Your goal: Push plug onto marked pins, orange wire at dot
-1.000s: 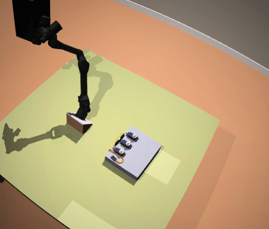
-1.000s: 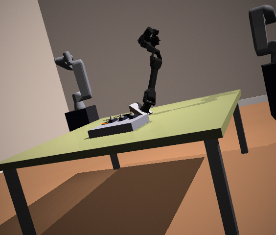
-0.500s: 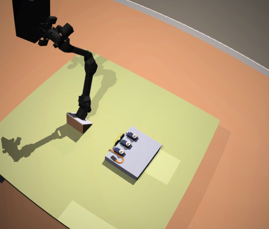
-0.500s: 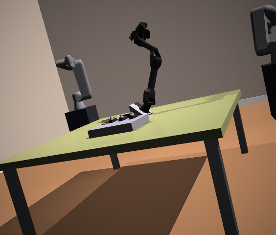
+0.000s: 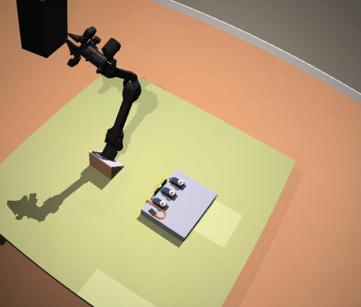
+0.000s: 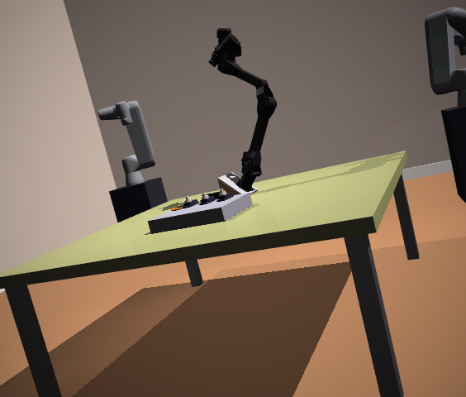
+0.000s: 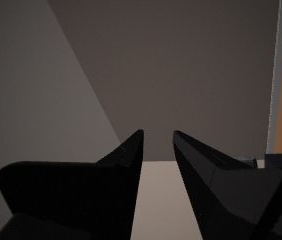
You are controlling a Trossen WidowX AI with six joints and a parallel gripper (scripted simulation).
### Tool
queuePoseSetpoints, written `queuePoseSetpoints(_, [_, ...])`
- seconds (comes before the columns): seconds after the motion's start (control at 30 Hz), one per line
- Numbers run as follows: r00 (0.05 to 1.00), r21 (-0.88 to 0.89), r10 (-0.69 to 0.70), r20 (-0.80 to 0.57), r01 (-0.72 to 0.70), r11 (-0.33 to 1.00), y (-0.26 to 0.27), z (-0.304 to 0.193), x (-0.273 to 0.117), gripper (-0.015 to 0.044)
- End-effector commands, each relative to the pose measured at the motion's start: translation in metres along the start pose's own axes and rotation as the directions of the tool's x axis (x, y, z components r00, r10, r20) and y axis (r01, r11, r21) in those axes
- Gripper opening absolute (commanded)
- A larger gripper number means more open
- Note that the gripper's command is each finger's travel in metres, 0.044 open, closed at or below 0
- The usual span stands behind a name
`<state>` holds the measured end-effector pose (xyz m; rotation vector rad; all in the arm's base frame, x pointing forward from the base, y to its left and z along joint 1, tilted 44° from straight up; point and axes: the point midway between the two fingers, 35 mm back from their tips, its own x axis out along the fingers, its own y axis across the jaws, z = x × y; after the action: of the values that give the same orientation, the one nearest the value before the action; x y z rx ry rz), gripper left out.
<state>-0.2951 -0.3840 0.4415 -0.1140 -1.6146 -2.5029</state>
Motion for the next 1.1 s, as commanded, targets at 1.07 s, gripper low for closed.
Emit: queuePoseSetpoints(1.07, [0.407, 0.104, 0.479, -0.777, -0.668, 0.737, 0.071, -0.048, -0.350, 0.0115])
